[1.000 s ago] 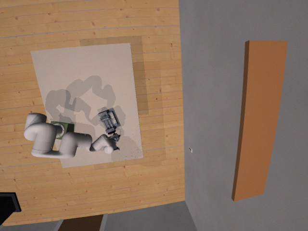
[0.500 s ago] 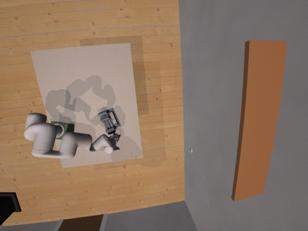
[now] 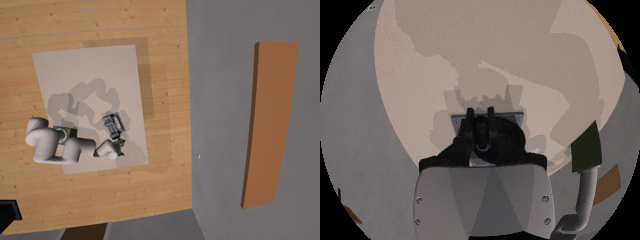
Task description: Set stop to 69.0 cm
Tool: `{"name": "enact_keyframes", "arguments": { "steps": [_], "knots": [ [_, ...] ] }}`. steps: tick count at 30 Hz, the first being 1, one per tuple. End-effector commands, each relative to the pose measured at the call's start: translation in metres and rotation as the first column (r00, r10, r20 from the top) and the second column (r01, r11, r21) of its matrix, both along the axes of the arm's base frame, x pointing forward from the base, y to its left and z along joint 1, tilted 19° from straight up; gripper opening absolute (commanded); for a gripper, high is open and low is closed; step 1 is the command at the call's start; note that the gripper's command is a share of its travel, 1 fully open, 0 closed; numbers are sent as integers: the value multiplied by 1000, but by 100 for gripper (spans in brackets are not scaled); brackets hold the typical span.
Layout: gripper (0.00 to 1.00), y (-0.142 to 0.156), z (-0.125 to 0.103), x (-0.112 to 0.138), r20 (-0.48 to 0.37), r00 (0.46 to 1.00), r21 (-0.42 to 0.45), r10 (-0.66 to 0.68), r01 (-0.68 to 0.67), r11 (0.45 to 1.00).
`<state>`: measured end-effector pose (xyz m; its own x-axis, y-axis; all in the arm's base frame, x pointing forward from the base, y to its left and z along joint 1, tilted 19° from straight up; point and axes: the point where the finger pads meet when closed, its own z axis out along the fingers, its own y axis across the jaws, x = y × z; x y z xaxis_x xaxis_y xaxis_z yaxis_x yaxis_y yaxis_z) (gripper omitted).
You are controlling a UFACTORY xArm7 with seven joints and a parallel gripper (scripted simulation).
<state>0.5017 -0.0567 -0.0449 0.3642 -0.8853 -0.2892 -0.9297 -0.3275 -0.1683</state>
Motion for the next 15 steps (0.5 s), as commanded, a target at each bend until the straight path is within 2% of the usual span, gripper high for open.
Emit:
{"name": "enact_keyframes", "arguments": {
  "steps": [1,15],
  "knots": [
    [6,-1,0,1,2,1000,-1,-2,2,1000],
    [6,1,-4,3,2,1000,-1,-2,2,1000]
  ]
}}
